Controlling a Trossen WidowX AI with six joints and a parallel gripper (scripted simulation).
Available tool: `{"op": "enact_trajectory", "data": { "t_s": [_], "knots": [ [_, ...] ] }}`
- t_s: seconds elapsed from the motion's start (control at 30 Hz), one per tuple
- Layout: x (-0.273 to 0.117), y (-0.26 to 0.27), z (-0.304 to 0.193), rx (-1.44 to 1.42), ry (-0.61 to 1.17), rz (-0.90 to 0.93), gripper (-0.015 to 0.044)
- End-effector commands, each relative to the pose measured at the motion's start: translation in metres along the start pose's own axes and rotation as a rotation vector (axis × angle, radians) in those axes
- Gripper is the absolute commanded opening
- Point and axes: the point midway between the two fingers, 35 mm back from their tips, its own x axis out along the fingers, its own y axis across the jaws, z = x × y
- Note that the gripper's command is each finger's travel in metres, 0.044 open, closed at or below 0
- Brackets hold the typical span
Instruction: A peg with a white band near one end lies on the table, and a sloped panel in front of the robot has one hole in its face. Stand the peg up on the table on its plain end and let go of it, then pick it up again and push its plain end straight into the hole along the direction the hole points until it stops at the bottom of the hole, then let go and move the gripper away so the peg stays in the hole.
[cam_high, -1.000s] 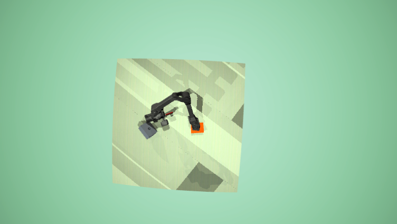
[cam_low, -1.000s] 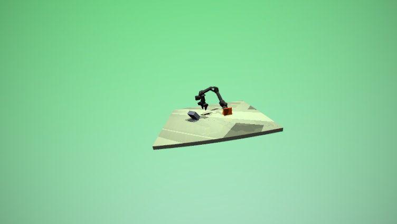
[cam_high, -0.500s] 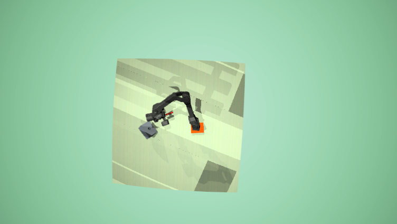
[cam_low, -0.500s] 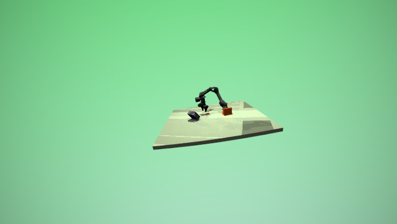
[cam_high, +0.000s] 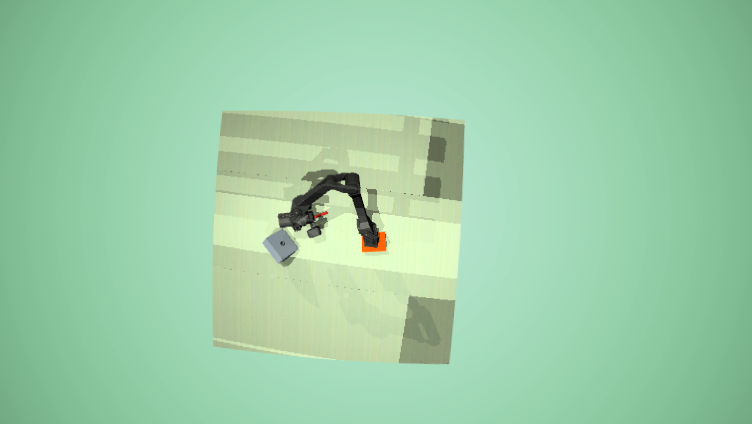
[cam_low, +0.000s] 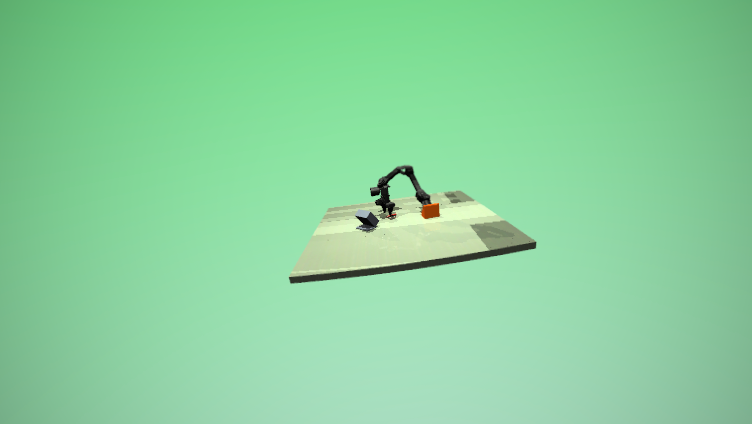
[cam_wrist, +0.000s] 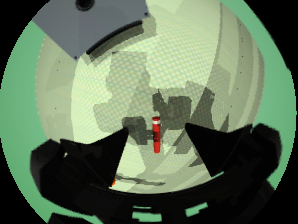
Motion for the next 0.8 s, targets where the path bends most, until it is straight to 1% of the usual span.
{"op": "enact_trajectory", "data": {
  "t_s": [0.0,0.4,0.77],
  "knots": [
    [0.007,0.000,-0.001,-0.003,0.002,-0.004,0.0440],
    [0.023,-0.001,-0.003,-0.003,0.004,-0.007,0.0440],
    [0.023,-0.001,-0.003,-0.003,0.004,-0.007,0.0151]
  ]
}}
